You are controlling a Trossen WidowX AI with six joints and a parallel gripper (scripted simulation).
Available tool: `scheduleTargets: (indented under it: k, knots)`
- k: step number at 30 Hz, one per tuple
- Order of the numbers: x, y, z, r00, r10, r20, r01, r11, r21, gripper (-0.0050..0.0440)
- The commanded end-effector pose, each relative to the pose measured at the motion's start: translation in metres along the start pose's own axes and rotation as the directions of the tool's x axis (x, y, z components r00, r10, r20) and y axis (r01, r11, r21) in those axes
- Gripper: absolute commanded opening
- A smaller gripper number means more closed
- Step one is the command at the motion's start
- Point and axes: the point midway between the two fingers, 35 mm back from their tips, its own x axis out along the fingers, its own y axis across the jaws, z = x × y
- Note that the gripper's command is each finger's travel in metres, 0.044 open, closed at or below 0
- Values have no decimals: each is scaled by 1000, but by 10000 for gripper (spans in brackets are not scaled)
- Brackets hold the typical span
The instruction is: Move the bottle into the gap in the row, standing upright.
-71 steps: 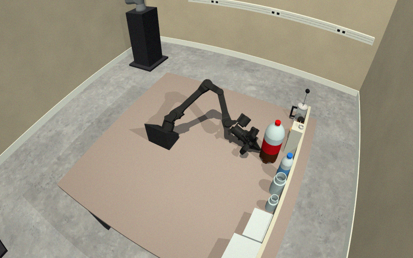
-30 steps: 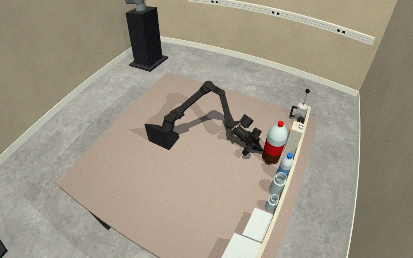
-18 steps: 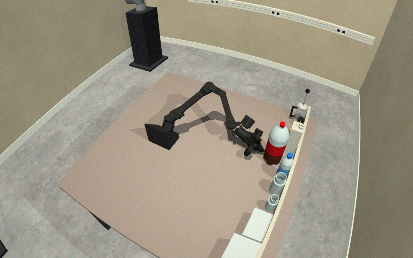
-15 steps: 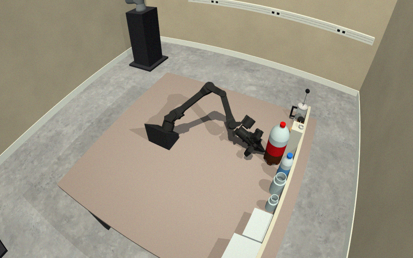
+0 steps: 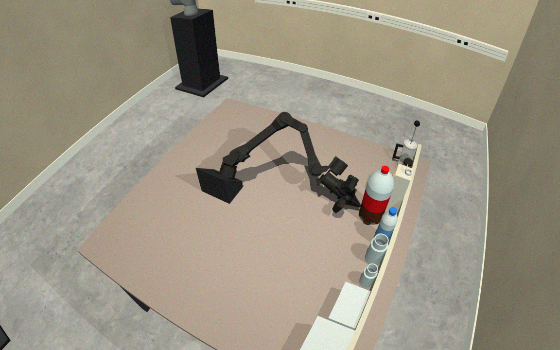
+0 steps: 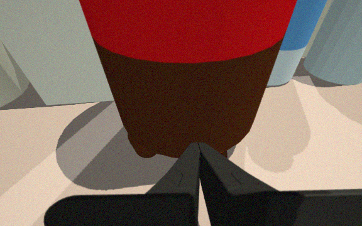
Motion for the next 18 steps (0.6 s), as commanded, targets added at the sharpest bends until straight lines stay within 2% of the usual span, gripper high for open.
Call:
scheduleTargets:
  k: [1,18]
  knots:
    - [2,5,9,1000,14,15,-14,1000,-6,-50]
    - [5,6,10,1000,14,16,-14,1000,-6,-50]
